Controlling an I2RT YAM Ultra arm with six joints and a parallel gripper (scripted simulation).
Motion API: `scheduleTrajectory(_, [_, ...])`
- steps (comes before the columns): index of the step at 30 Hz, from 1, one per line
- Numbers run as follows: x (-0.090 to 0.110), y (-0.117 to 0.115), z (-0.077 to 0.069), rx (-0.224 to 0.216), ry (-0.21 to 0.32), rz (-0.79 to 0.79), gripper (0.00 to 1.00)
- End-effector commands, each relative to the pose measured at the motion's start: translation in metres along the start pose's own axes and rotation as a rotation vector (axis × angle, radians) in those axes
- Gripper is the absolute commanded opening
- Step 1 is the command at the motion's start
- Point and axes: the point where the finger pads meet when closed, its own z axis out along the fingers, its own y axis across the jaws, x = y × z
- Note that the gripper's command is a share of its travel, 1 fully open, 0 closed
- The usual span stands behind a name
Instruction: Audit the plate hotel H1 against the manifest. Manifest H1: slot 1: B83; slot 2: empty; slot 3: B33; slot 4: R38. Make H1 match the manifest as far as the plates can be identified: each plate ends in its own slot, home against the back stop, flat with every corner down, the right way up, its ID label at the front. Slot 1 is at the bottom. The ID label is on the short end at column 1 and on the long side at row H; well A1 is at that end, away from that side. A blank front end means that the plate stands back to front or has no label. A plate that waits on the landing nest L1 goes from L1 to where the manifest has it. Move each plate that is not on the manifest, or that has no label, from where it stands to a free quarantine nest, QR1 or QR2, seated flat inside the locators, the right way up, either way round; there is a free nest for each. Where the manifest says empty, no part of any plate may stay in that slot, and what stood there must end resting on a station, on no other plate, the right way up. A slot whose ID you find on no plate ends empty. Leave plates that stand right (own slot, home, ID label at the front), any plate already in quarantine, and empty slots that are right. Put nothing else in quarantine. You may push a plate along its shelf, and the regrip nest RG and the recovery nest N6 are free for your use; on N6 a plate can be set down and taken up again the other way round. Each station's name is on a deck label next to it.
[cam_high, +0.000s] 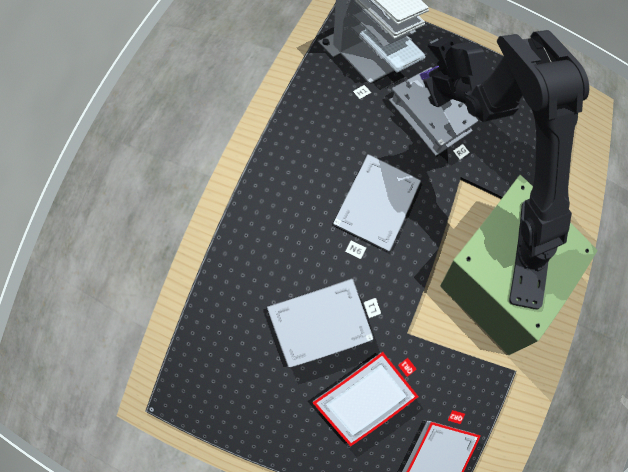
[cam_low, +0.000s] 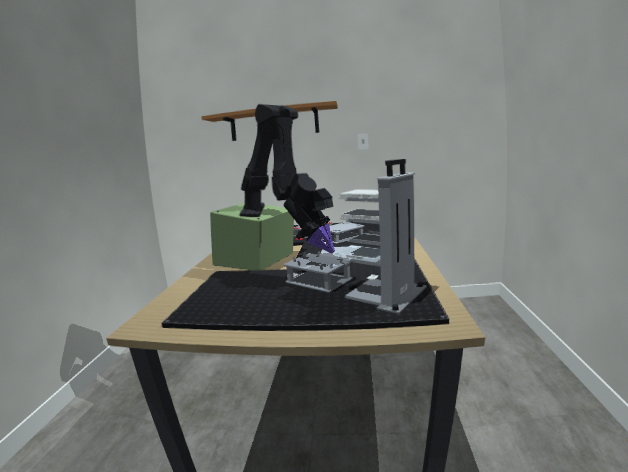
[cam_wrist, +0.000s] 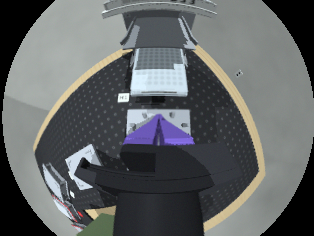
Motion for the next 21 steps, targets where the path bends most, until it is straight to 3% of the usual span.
scheduleTrajectory(1, [-0.014, 0.001, 0.005, -0.002, -0.02, -0.007, 0.0])
scheduleTrajectory(13, [-0.015, 0.001, 0.011, -0.002, -0.012, -0.003, 0.0])
scheduleTrajectory(14, [-0.026, -0.001, 0.007, 0.003, -0.035, -0.009, 0.0])
scheduleTrajectory(21, [-0.019, 0.002, 0.015, -0.004, -0.011, -0.004, 0.0])
